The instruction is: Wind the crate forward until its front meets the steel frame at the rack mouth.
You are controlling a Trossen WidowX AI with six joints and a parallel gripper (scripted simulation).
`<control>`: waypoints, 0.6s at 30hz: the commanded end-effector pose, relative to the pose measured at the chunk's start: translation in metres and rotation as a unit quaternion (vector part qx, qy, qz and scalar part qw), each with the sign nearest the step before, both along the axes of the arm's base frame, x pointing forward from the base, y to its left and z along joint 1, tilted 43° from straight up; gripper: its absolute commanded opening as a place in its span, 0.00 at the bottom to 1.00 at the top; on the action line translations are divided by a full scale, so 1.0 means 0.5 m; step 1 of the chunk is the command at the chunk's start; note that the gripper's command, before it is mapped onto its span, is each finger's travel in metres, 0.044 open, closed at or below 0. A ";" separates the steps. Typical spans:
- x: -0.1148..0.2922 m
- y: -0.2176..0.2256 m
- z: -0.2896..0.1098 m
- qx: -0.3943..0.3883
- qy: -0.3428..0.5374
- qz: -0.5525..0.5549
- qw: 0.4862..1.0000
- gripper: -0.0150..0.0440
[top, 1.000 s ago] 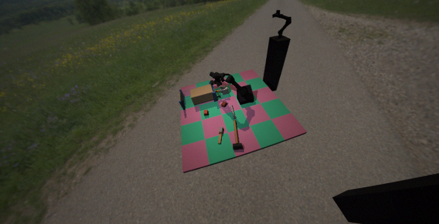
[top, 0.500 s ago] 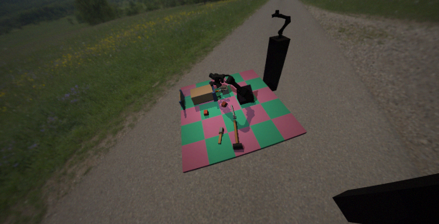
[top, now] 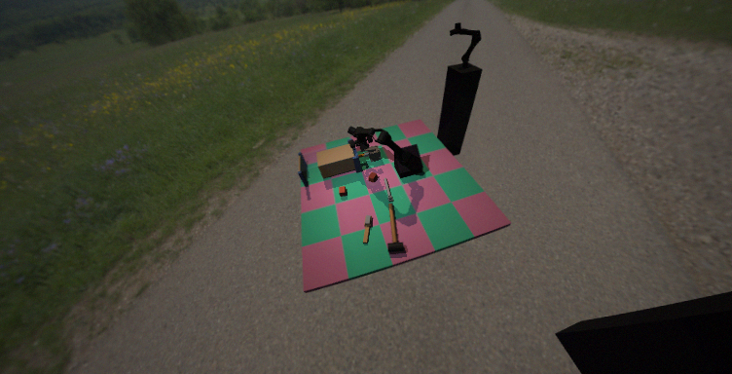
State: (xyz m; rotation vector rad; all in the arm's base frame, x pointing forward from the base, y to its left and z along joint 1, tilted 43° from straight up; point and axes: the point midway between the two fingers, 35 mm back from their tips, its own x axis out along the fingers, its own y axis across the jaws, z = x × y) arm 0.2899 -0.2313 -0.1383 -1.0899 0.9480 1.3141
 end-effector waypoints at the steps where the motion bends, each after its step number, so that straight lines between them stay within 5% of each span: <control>1: 0.004 0.031 0.015 0.014 0.000 0.005 1.000 0.25; 18: 0.001 0.060 0.039 0.015 0.000 0.005 1.000 0.25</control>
